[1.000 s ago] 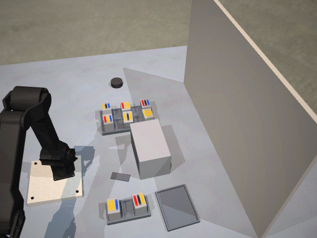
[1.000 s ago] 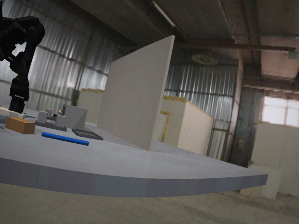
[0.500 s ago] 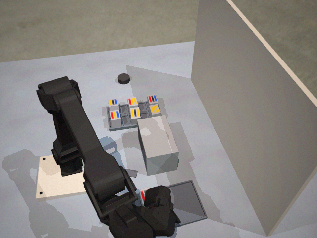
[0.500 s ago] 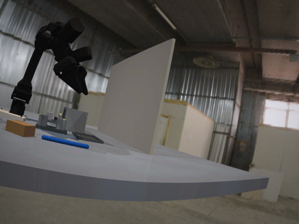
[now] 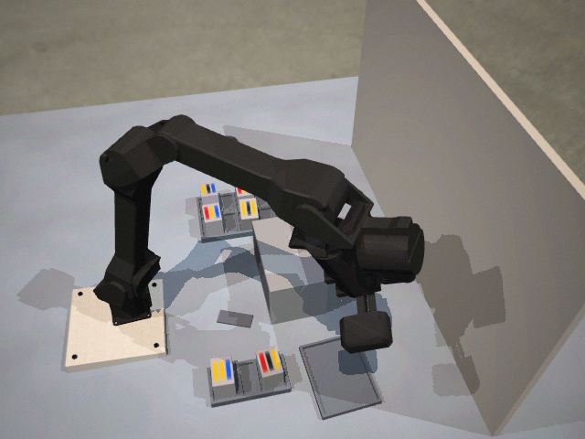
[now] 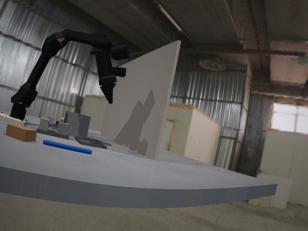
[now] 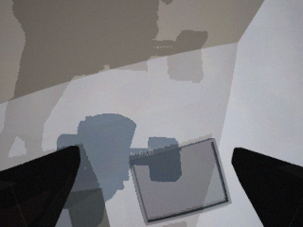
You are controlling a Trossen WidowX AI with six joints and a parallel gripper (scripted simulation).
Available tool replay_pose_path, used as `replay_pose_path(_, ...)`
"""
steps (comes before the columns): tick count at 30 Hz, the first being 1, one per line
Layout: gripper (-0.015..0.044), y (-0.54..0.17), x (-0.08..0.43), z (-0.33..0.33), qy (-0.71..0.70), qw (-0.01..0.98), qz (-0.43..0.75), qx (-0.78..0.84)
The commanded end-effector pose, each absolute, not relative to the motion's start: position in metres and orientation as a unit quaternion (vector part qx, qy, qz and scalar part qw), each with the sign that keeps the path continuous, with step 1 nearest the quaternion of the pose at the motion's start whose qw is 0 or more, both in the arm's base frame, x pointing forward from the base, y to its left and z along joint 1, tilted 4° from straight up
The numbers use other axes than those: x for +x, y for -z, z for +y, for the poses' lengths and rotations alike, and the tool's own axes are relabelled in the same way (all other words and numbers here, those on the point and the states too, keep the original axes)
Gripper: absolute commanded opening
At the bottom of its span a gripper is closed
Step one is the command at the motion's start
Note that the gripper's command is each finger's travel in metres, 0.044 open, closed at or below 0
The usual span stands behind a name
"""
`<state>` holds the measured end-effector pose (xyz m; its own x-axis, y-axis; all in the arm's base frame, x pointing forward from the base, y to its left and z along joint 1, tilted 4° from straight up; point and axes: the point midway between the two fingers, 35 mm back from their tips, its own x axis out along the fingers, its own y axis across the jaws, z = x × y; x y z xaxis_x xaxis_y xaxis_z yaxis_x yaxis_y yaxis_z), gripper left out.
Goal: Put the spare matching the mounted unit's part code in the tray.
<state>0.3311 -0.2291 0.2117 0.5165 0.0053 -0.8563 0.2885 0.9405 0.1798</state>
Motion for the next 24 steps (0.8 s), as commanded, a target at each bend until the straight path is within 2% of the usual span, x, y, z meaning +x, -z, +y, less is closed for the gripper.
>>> replay_pose_path(1, 0.0440, -0.222, 0.353, -0.164, 0.055, 0.828, 0.542, 0.134)
replay_pose_path(10, 0.0440, -0.249, 0.350, -0.045, 0.026, 0.770, 0.636, 0.044)
replay_pose_path(24, 0.0440, -0.249, 0.350, -0.043, 0.026, 0.769, 0.637, 0.042)
